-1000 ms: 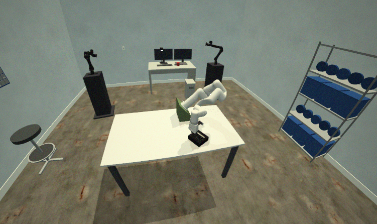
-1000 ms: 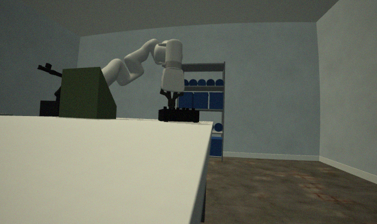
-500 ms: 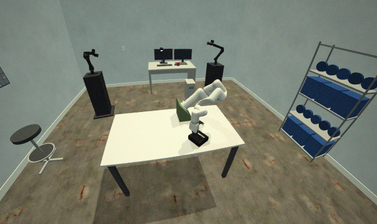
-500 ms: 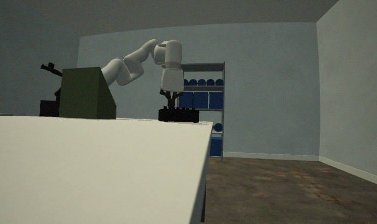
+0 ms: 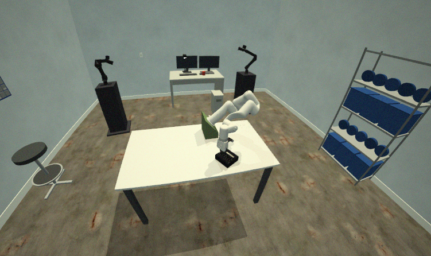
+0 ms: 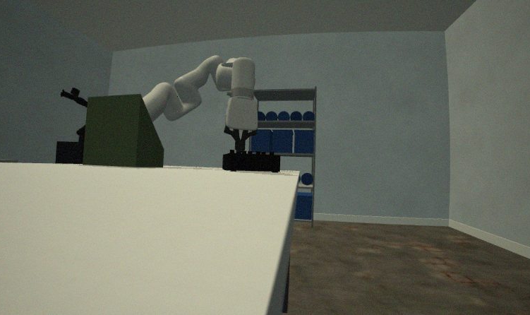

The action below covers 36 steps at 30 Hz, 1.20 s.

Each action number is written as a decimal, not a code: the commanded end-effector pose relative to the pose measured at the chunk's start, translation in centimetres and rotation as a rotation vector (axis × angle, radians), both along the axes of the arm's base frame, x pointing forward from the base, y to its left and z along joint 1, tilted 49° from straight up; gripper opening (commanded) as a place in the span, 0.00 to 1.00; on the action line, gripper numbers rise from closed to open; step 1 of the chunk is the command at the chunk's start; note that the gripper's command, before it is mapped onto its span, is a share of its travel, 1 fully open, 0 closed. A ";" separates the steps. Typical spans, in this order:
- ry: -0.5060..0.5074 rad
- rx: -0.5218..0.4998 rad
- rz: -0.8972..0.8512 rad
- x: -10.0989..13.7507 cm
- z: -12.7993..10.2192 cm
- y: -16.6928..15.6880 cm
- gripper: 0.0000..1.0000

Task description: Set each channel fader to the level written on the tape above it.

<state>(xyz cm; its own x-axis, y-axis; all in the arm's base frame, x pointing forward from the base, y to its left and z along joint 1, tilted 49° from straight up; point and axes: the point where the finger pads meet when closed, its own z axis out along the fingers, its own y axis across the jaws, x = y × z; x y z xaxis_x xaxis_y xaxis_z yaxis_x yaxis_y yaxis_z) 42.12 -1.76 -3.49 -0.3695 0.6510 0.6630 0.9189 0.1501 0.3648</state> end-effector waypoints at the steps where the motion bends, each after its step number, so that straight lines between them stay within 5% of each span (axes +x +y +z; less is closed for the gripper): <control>1: -0.002 -0.002 -0.002 0.1 0.1 -0.1 0.00; 36: -0.002 -0.002 -0.002 -0.2 0.5 0.3 0.00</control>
<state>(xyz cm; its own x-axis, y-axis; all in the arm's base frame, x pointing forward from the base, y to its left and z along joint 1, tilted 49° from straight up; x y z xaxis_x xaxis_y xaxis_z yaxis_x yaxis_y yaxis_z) 41.86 -1.30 -3.02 -0.3695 0.6511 0.6630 0.9189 0.1501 0.3648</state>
